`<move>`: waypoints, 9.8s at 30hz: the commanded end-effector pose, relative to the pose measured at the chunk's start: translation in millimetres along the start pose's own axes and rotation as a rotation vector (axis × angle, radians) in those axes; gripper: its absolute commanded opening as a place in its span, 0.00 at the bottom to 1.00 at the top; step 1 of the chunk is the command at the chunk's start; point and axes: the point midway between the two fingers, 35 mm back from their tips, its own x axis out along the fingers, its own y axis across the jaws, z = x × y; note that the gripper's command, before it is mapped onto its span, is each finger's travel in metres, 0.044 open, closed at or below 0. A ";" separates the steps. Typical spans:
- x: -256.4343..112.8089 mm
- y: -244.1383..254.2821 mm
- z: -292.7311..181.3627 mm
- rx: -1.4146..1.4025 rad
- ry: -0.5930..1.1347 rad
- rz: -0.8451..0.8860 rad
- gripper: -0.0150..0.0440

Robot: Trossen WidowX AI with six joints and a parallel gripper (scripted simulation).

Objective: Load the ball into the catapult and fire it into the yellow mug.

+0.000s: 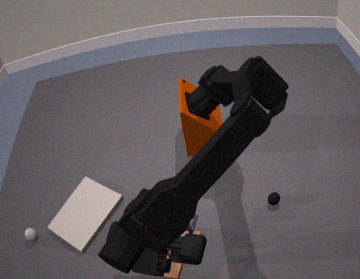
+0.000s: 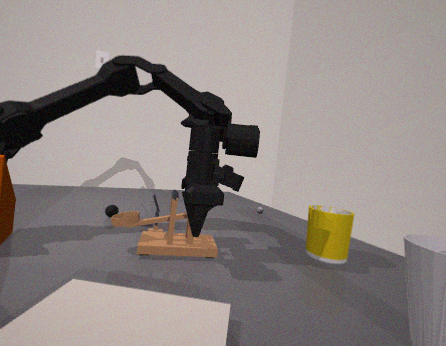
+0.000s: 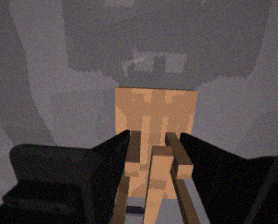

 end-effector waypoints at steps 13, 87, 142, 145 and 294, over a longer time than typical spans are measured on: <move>3.2 0.2 -0.1 0.000 0.000 0.000 0.48; 8.1 -0.7 -2.1 0.004 -0.001 0.008 1.00; -2.2 -0.4 0.0 0.003 -0.002 0.005 0.25; 2.7 -0.2 -0.3 0.003 -0.002 0.006 0.25; 5.9 -0.2 -0.6 0.003 -0.002 0.007 0.25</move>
